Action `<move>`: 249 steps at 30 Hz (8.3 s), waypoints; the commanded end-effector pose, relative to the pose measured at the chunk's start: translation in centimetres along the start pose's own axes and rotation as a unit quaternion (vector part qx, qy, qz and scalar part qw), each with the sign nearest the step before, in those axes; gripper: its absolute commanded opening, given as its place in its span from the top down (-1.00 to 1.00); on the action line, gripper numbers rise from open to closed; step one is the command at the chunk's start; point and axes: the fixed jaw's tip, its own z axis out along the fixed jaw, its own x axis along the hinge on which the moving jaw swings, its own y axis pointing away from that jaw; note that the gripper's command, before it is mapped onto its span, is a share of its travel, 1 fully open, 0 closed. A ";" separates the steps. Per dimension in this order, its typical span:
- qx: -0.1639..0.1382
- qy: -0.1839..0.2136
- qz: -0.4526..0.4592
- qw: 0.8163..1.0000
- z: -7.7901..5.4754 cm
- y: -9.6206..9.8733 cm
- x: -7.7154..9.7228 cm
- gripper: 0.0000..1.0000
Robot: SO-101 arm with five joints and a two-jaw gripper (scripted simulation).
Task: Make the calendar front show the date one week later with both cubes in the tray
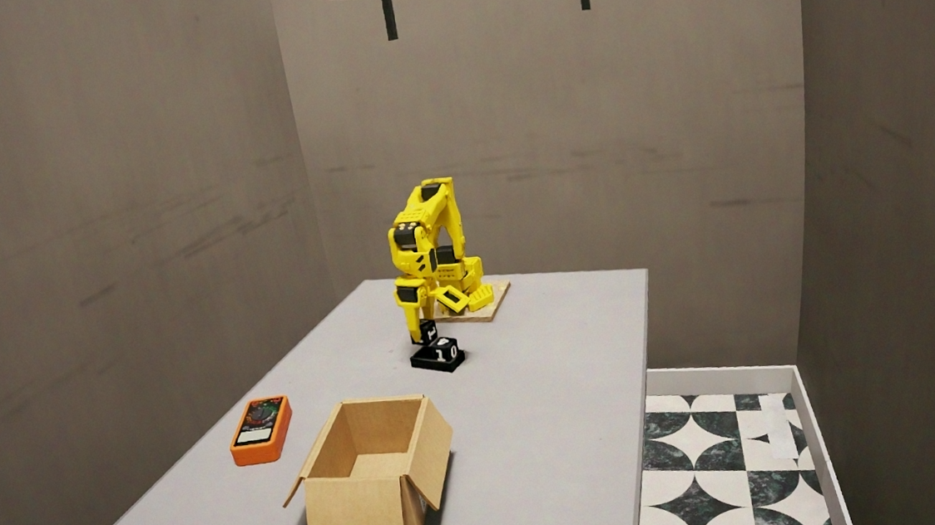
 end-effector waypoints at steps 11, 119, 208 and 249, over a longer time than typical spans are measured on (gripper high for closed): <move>-0.007 0.001 0.009 1.000 0.7 0.2 0.2 1.00; -0.007 0.001 0.008 1.000 2.9 0.3 0.2 0.29; 0.055 -0.031 0.336 0.940 -5.5 1.9 0.2 0.29; 0.092 -0.102 0.623 0.770 -6.9 3.4 0.4 0.29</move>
